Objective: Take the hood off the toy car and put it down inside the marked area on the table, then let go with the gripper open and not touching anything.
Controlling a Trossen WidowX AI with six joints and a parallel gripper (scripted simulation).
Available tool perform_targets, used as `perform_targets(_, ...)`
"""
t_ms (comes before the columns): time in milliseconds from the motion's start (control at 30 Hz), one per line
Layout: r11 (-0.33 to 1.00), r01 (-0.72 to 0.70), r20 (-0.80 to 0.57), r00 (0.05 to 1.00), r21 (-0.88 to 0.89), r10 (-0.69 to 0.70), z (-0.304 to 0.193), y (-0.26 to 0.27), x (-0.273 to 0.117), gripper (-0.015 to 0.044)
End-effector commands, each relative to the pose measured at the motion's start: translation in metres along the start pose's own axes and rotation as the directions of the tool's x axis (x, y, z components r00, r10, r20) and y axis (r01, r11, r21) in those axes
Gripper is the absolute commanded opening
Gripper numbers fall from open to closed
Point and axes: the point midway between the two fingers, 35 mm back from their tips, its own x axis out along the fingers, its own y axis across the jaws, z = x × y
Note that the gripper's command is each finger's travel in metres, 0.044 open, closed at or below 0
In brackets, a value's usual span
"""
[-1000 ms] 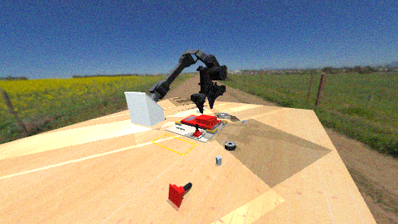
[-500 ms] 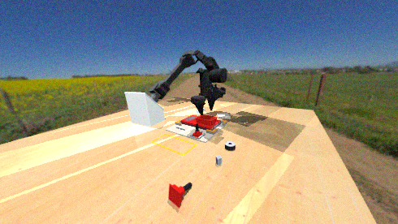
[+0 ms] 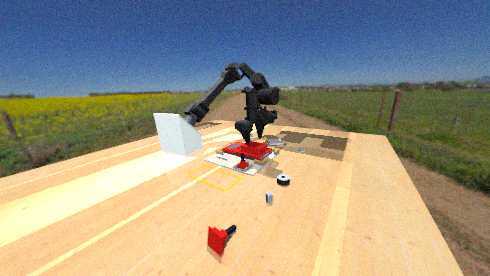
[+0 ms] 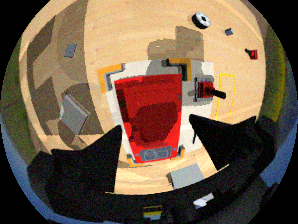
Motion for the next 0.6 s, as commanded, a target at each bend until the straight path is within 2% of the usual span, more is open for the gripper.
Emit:
perform_targets(0, 1.0, -0.004, -0.002, 1.0, 0.007, 0.004, -0.0018, 0.0, 0.0038, 0.044)
perform_targets(567, 1.0, -0.006, -0.002, 1.0, 0.007, 0.006, -0.0035, 0.0003, 0.0132, 0.044)
